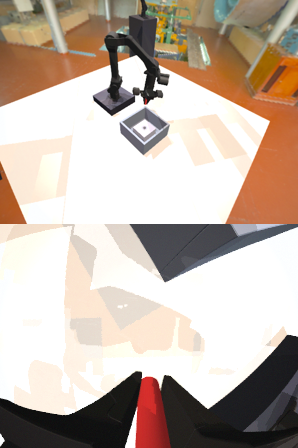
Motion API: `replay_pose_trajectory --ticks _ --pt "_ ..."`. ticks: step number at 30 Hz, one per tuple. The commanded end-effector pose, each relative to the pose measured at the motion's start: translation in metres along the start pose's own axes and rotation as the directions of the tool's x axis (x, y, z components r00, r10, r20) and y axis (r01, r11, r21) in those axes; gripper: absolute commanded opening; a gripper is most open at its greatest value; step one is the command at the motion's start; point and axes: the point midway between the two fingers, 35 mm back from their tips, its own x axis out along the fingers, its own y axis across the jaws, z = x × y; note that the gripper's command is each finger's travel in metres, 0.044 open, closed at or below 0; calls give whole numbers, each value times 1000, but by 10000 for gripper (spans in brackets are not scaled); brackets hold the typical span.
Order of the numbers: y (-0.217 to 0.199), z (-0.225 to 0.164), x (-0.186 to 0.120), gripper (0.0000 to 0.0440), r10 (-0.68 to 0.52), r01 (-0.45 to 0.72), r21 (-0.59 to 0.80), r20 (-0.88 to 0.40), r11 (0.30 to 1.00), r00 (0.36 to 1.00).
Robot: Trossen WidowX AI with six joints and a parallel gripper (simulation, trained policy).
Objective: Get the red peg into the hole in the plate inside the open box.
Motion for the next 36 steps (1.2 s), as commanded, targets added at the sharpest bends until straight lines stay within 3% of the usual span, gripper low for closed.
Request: replay_pose_trajectory --ticks 1,10,18,36 --pt "2 11 -14 0 13 -13 9 29 1000 1000" --pt "3 45 -50 0 33 -40 82 90 996 995" --pt "-3 81 -63 0 29 -54 181 135 982 990" --pt "-24 168 -50 0 5 -60 303 181 951 983"
